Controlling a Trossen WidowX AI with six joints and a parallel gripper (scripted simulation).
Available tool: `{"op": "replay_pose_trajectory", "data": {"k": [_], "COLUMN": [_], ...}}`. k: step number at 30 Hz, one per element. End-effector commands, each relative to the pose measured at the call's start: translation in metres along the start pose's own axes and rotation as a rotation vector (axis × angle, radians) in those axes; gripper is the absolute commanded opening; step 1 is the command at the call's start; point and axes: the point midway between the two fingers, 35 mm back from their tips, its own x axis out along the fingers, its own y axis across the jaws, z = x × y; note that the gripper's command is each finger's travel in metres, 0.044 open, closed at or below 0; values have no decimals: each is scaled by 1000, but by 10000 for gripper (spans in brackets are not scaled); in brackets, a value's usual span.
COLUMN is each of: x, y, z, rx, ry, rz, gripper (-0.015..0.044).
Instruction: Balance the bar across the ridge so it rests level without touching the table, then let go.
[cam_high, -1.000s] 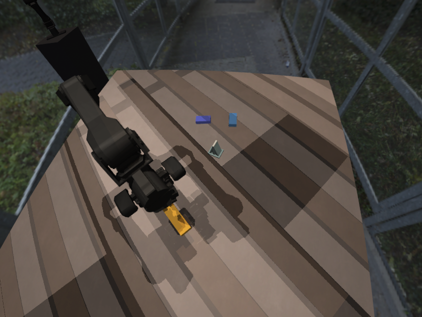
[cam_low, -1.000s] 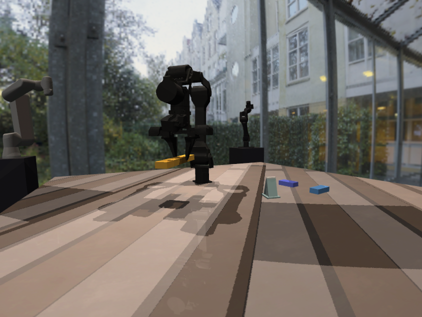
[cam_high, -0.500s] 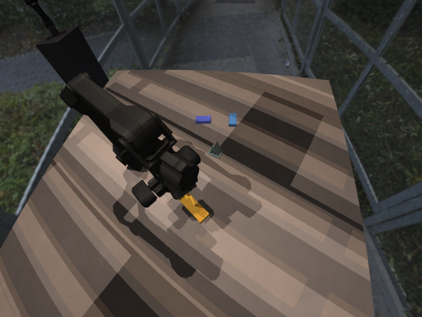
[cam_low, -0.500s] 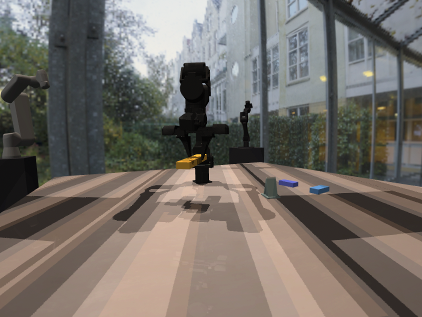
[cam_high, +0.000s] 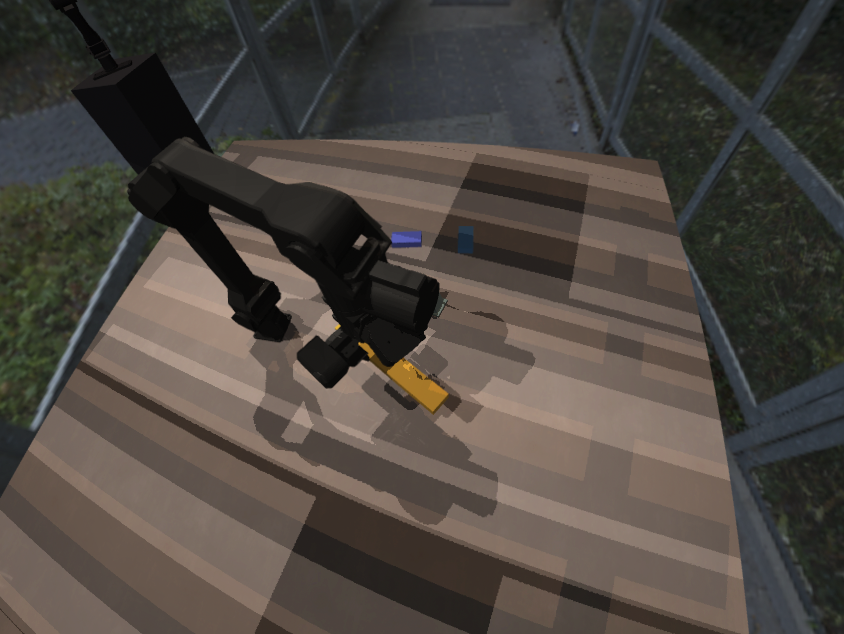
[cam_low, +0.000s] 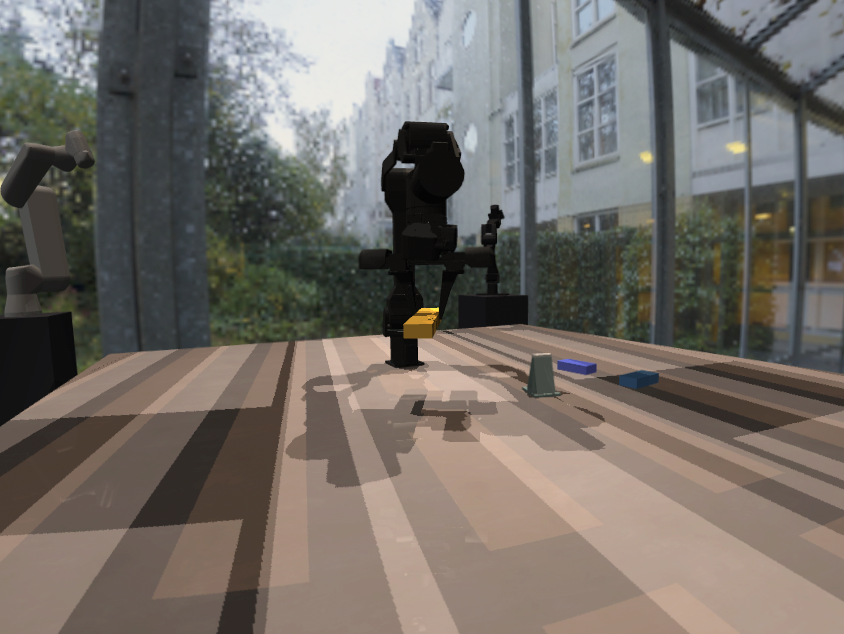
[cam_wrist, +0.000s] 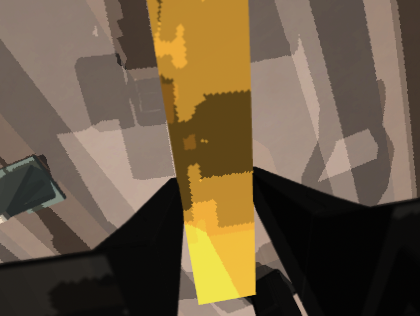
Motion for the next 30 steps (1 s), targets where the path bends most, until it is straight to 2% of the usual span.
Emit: {"op": "replay_pose_trajectory", "data": {"k": [1, 30], "x": [1, 0], "y": [14, 116], "z": [-1, -35], "rx": [-16, -166], "ry": [5, 7], "rz": [1, 10], "gripper": [0, 0]}}
